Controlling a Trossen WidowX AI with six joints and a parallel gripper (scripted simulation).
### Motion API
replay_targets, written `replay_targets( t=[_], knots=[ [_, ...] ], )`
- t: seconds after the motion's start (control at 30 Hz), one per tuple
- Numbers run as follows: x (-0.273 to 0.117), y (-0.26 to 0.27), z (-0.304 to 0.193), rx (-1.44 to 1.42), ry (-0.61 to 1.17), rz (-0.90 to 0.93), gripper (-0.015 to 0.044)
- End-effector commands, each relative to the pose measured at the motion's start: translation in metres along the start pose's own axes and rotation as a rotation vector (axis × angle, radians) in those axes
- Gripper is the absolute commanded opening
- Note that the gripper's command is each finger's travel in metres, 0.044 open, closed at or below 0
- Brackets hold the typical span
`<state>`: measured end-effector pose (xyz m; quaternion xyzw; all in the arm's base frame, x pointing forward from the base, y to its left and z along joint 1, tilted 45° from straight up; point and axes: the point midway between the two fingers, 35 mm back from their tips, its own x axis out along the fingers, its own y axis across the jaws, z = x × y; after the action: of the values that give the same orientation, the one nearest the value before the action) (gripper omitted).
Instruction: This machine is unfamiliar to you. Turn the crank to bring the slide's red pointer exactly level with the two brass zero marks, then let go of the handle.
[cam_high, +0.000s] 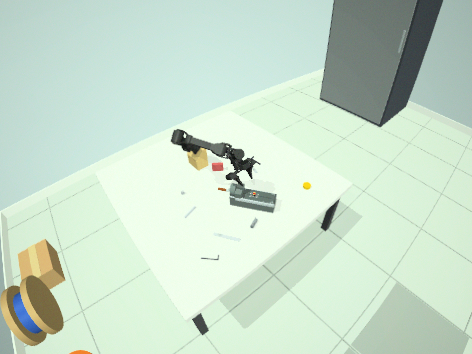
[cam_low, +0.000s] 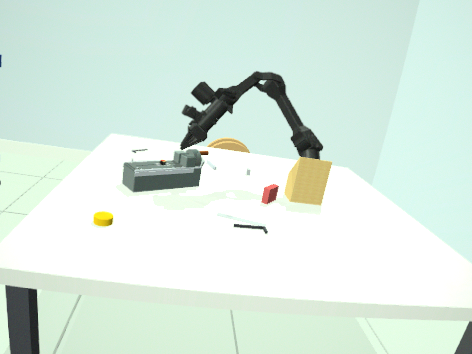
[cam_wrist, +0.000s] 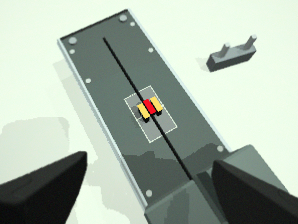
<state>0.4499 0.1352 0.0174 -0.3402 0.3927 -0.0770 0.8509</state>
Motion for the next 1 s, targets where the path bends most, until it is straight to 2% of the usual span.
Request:
replay_targets(
  t=[0.0,0.03,0.6,0.97],
  knots=[
    [0.0000,-0.0002,0.0000,0.000,0.000,-0.001,0.0440],
    [0.0000,-0.0002,0.0000,0.000,0.000,-0.001,0.0440],
    [0.0000,-0.0002,0.0000,0.000,0.000,-0.001,0.0000],
    [0.0000,-0.0001,0.0000,0.000,0.000,0.000,0.0000]
  ],
)
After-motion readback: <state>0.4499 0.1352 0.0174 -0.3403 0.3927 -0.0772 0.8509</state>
